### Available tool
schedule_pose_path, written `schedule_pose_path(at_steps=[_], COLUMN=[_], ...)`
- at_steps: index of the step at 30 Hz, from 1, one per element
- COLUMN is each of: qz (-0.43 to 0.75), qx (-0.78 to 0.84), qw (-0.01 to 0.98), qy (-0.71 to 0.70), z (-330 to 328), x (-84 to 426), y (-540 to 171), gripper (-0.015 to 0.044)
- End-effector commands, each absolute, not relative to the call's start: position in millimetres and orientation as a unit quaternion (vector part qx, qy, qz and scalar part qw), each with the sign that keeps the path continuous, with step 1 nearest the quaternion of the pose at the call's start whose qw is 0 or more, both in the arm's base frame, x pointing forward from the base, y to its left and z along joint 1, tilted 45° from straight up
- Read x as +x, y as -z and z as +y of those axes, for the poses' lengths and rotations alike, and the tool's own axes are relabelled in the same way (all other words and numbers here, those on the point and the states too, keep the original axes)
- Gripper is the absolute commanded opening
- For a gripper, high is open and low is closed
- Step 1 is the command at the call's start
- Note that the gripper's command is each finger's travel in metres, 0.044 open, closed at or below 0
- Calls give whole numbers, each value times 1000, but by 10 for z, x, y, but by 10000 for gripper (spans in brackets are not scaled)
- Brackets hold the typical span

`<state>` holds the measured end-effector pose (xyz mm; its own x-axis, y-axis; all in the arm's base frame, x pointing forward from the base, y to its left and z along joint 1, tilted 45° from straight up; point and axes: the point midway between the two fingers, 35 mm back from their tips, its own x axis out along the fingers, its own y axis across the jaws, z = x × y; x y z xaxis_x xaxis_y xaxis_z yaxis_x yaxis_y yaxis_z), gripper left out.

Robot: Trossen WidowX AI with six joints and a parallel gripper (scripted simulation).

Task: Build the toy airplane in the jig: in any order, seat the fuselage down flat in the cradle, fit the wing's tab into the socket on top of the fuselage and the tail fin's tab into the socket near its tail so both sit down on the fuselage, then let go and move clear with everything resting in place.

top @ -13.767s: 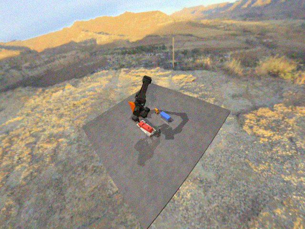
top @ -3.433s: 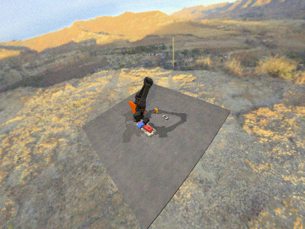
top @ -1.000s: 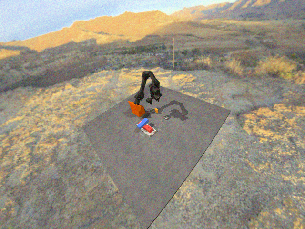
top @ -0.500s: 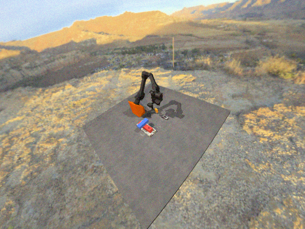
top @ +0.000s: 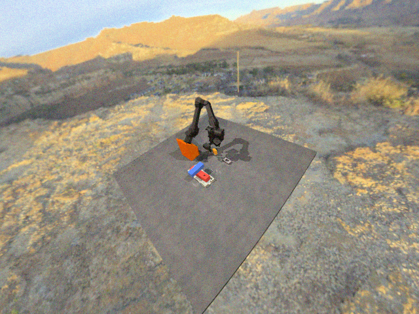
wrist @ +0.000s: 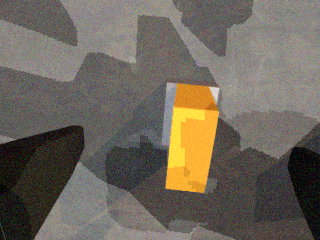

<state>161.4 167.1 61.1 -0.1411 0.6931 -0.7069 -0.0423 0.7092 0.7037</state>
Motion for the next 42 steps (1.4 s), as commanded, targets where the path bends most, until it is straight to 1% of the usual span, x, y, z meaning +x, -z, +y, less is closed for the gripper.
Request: schedule_pose_path(at_steps=[1,21,35,42], qz=[697,696,696,696], qx=[235,237,237,237], qw=[610,609,609,609], qy=[-296,-297,-297,-297], z=[1702,1910,1910,1910], x=[1588,1522,1522,1522], y=[-538,-339,-339,-339], gripper=[440,440,72,26])
